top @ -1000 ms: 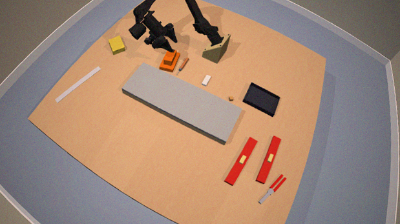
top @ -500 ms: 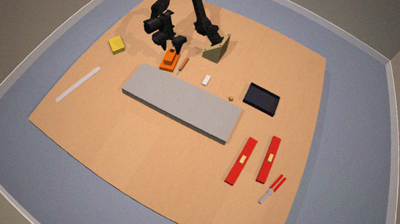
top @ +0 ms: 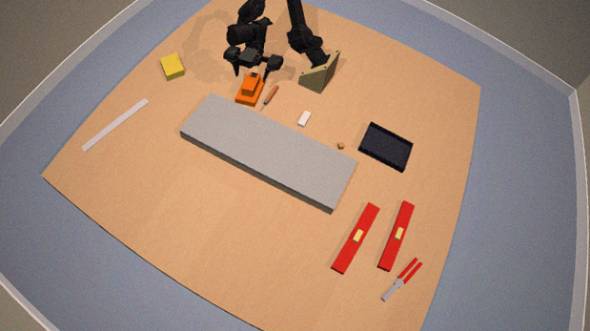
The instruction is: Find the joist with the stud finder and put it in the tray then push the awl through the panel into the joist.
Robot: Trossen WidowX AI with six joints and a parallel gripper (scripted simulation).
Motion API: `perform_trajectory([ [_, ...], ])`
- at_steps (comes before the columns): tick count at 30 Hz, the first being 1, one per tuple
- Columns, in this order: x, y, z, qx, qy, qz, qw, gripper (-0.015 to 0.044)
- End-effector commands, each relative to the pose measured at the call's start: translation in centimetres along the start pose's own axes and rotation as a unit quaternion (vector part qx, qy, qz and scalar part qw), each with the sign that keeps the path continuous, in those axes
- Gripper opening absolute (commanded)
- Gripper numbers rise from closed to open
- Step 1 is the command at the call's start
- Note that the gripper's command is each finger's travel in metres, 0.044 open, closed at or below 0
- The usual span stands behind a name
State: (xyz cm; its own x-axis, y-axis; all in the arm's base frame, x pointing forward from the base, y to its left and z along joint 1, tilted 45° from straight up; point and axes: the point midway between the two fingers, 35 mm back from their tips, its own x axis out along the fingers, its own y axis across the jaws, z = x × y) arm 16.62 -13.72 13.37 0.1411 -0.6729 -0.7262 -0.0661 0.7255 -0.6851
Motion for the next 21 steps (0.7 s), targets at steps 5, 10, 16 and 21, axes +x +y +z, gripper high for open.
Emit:
perform_trajectory([
  [5, 0.5, 0.1, -0.2, -0.01, 0.001, -0.003, 1.0, 0.044],
  [10, 1.3, 0.2, -0.3, -0.009, 0.001, -0.002, 1.0, 0.044],
  [16, 2.3, 0.1, -0.5, -0.009, 0.001, -0.002, 1.0, 0.044],
  [21, 3.0, 0.1, -0.8, -0.009, 0.001, -0.002, 1.0, 0.044],
])
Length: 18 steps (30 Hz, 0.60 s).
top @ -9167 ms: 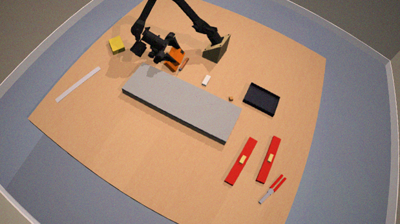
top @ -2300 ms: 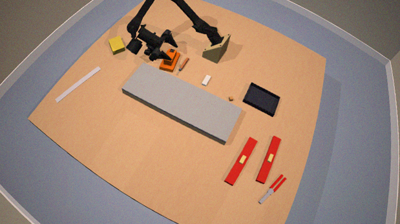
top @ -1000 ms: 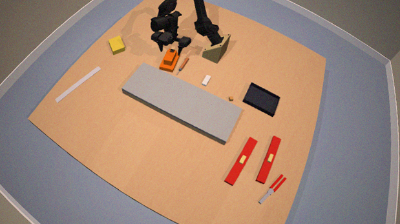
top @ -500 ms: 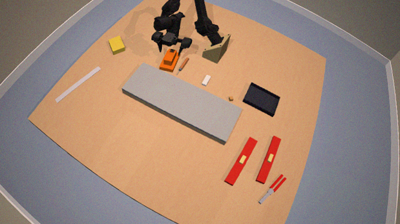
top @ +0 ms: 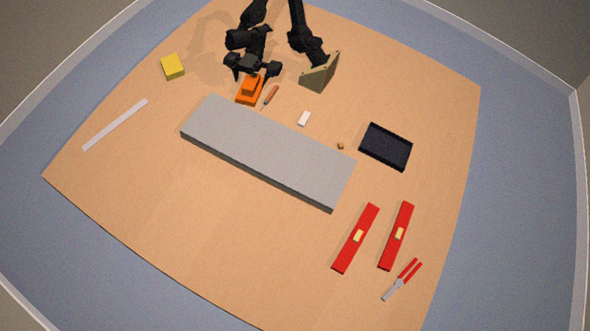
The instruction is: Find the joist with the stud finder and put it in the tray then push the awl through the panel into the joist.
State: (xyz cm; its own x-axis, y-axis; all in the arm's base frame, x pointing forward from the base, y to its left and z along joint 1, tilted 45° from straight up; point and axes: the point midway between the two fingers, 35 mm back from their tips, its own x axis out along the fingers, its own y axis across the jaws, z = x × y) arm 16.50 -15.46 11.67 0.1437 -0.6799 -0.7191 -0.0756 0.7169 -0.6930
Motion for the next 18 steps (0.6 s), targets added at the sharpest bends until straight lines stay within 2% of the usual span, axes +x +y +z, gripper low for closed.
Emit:
perform_trajectory([
  [1, 0.8, 0.2, -0.3, -0.004, 0.002, 0.003, 1.0, 0.044],
  [14, 2.5, 0.2, -1.0, -0.005, 0.002, 0.0, 1.0, 0.044],
  [17, 2.5, 0.2, -1.0, -0.005, 0.002, 0.0, 1.0, 0.0361],
  [18, 2.5, 0.2, -1.0, -0.005, 0.002, 0.0, 1.0, 0.0355],
])
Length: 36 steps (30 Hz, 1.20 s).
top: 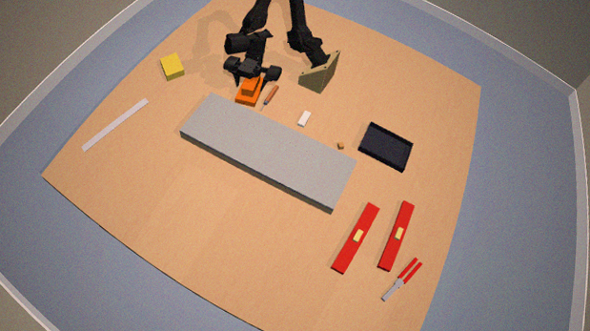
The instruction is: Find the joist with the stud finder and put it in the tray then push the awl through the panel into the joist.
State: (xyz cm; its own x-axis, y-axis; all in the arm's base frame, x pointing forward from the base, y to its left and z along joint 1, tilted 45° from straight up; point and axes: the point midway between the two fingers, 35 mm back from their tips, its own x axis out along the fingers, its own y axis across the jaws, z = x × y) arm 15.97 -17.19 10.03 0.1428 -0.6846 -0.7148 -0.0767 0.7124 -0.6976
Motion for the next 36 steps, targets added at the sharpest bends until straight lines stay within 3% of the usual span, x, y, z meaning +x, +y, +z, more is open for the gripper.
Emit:
perform_trajectory([
  [1, 0.2, 0.2, -0.1, -0.004, 0.001, 0.003, 1.0, 0.0348],
  [29, 0.2, 0.2, -0.1, -0.004, 0.001, 0.003, 1.0, 0.0161],
  [35, -0.8, 0.3, 0.4, -0.002, 0.001, 0.009, 1.0, 0.0004],
  [36, -1.1, 0.4, 0.6, -0.002, 0.001, 0.01, 1.0, 0.0],
])
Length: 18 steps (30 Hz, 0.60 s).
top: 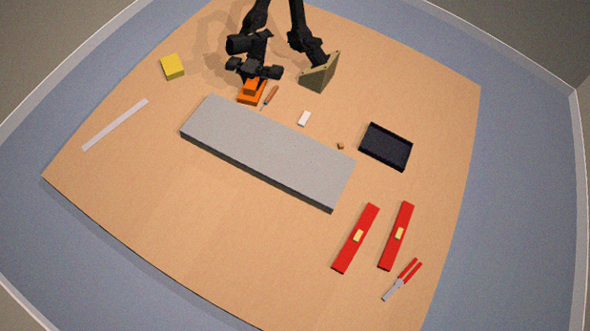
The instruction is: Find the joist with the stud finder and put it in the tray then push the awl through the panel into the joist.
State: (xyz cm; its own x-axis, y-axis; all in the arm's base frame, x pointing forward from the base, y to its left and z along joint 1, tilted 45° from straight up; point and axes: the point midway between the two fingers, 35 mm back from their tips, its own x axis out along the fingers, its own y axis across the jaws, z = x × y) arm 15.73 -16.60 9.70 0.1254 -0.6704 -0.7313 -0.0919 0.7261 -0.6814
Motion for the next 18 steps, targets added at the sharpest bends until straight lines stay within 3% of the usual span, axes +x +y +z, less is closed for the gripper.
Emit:
perform_trajectory([
  [1, -1.3, -0.3, 0.9, 0.005, -0.006, 0.0, 1.0, 0.0],
  [18, -7.3, -0.1, 2.5, 0.004, -0.004, 0.001, 1.0, 0.0],
])
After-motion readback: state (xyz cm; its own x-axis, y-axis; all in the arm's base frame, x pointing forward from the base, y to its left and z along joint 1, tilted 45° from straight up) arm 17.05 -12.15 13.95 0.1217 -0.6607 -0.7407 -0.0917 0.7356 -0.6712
